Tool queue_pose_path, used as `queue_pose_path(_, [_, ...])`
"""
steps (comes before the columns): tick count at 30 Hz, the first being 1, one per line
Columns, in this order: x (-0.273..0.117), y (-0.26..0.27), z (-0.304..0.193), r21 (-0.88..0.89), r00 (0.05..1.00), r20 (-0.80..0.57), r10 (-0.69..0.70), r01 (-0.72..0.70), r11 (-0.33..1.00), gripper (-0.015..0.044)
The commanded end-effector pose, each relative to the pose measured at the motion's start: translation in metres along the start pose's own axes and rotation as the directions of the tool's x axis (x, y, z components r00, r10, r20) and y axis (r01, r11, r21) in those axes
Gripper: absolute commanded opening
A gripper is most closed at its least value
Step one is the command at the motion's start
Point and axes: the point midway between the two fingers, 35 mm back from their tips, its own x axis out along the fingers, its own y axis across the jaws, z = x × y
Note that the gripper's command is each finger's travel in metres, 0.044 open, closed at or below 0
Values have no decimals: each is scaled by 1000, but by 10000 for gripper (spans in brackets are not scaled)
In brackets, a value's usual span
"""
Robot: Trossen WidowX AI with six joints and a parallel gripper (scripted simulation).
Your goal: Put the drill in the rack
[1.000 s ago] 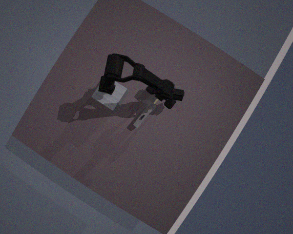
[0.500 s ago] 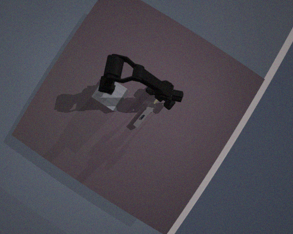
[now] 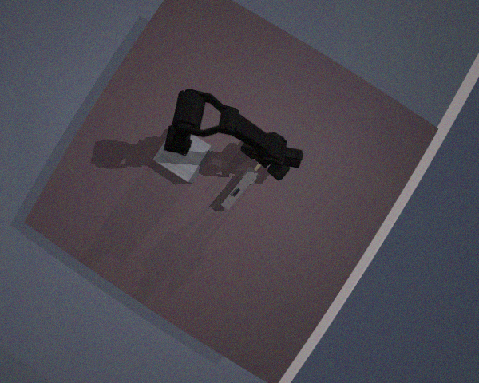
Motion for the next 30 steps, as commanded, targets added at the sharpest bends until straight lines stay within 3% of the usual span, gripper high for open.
queue_pose_path(1, [0,0,0,0,1000,0,0,0,1000,204])
queue_pose_path(8, [0,0,0,0,1000,0,0,0,1000,20])
queue_pose_path(30, [-3,3,0,-3,1000,-2,3,-3,1000,0])
